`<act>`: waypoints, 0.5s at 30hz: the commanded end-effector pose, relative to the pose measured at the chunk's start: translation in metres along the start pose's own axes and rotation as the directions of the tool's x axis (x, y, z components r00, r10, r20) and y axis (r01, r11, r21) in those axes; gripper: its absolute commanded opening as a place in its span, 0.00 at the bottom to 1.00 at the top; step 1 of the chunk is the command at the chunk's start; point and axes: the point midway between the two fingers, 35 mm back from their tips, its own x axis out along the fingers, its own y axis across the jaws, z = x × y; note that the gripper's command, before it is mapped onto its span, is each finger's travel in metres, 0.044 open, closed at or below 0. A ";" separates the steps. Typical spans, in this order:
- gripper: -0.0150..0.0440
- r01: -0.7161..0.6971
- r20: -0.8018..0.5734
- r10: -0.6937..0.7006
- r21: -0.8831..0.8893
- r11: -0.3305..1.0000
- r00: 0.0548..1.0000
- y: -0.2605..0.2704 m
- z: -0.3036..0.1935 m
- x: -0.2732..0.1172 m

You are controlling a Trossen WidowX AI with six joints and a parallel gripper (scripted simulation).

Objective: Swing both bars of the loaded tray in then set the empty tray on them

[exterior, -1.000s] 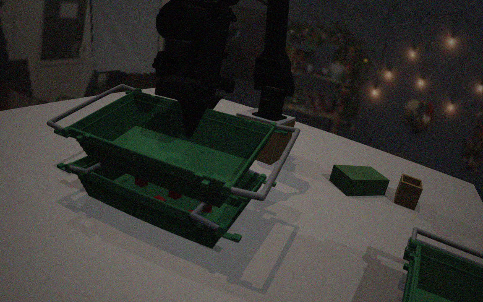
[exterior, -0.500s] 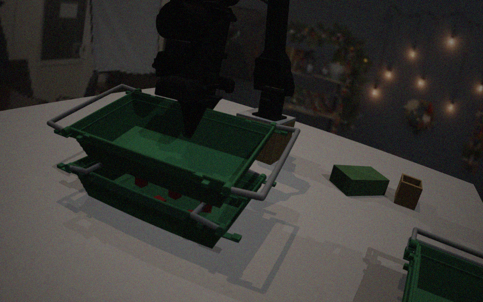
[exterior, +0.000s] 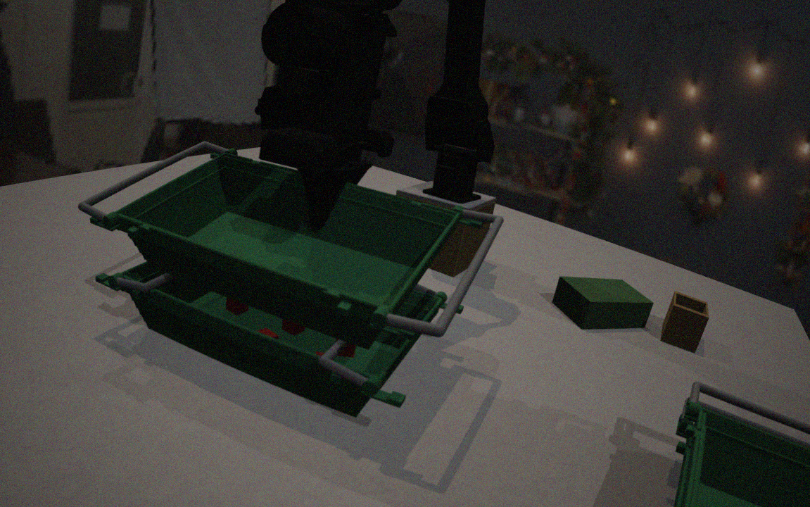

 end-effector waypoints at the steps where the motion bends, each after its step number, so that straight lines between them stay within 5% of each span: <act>1: 0.25 0.015 0.000 -0.015 -0.001 1.000 1.000 -0.004 0.000 0.006; 15: 0.25 0.029 0.000 -0.029 -0.003 1.000 1.000 -0.008 0.000 0.013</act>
